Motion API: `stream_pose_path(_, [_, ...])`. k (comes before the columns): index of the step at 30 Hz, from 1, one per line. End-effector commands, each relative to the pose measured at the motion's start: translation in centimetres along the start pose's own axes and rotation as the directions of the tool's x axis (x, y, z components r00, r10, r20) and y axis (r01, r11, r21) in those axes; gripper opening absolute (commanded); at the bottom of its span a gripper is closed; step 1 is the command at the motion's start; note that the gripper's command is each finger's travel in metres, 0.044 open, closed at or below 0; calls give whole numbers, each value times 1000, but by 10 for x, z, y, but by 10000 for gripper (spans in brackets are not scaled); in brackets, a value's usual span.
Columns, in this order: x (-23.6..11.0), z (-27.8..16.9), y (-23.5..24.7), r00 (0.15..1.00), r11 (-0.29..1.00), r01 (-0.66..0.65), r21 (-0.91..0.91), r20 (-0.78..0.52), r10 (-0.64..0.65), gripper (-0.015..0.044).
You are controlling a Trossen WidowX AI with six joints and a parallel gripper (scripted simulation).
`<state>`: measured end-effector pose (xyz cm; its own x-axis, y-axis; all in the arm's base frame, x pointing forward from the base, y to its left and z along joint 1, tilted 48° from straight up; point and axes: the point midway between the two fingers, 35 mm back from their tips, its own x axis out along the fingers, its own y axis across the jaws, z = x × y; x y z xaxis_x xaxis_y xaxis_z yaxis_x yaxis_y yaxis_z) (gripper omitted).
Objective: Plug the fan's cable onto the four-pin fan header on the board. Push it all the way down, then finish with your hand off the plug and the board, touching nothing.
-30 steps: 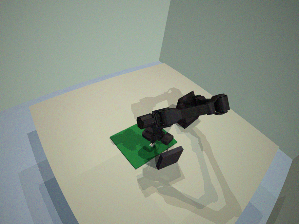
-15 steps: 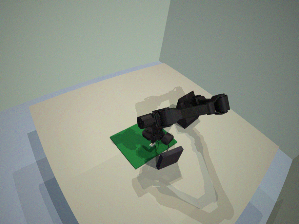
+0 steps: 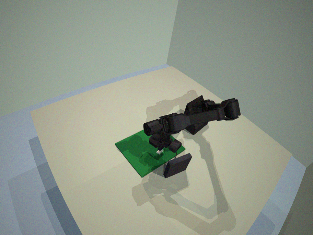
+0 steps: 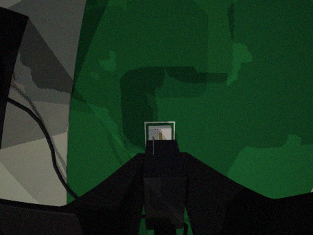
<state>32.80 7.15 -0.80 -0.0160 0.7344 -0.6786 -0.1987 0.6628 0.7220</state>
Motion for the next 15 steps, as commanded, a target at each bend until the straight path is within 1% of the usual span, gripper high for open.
stream_pose_path(1, [2, 0, 1, 1000, 1000, -5, 6, 0, 5, 0])
stream_pose_path(15, [4, 0, 1, 1000, 1000, -6, 6, 0, 6, 0])
